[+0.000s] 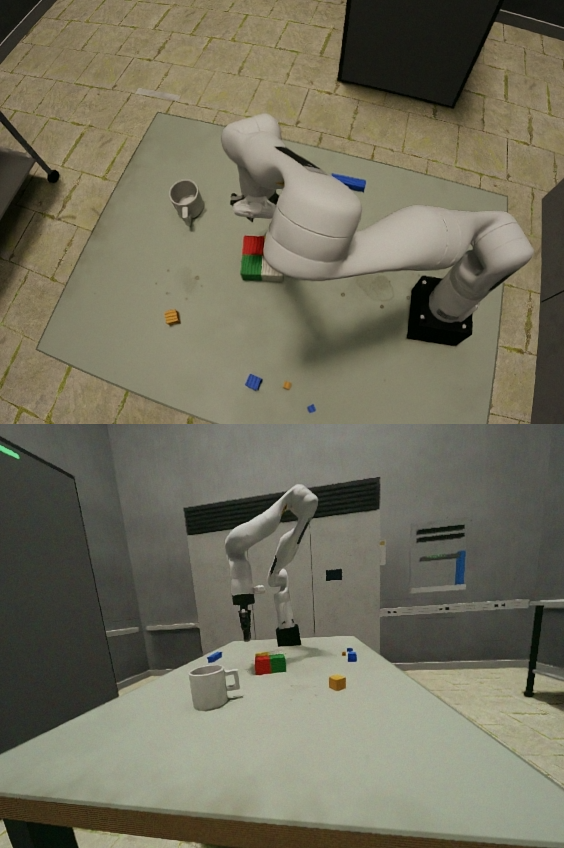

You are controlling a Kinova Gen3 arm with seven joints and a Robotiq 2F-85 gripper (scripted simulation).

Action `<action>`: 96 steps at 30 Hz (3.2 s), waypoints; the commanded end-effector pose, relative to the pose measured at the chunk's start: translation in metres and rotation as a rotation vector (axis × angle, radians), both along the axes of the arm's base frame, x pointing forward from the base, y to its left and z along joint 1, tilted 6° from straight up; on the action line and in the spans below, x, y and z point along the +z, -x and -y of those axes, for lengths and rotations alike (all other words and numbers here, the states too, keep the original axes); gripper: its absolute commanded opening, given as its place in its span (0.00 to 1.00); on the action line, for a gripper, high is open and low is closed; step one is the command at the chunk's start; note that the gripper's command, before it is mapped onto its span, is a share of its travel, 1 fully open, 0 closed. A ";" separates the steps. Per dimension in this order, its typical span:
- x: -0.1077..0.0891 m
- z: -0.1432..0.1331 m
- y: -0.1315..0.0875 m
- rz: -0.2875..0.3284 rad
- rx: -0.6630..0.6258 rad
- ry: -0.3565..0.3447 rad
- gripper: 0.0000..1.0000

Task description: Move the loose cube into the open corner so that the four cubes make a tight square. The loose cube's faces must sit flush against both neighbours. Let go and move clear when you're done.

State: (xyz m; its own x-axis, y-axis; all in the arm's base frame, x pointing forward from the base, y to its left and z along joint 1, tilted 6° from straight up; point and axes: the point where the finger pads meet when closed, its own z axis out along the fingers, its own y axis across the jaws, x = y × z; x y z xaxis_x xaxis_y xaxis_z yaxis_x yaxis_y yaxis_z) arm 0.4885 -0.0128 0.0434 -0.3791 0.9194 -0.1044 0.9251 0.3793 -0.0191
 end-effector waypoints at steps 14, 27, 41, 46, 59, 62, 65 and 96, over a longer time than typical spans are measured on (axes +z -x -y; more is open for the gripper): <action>0.001 0.000 0.000 0.002 0.000 0.000 0.55; 0.001 0.000 0.000 0.000 0.008 0.000 0.55; 0.000 0.000 0.001 -0.007 0.054 0.001 0.55; 0.000 0.001 0.003 -0.012 0.090 0.002 0.55; -0.001 0.002 0.007 -0.031 0.211 0.004 0.55; -0.002 0.002 0.008 -0.038 0.255 0.005 0.55; -0.002 0.002 0.010 -0.045 0.304 0.005 0.55; -0.008 0.005 0.031 -0.139 0.958 0.005 0.55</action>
State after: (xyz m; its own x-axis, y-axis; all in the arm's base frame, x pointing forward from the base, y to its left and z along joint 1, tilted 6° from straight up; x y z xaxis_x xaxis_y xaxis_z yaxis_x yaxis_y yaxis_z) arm 0.4594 -0.0175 0.0339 -0.9593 0.2821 -0.0101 0.2813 0.9524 -0.1179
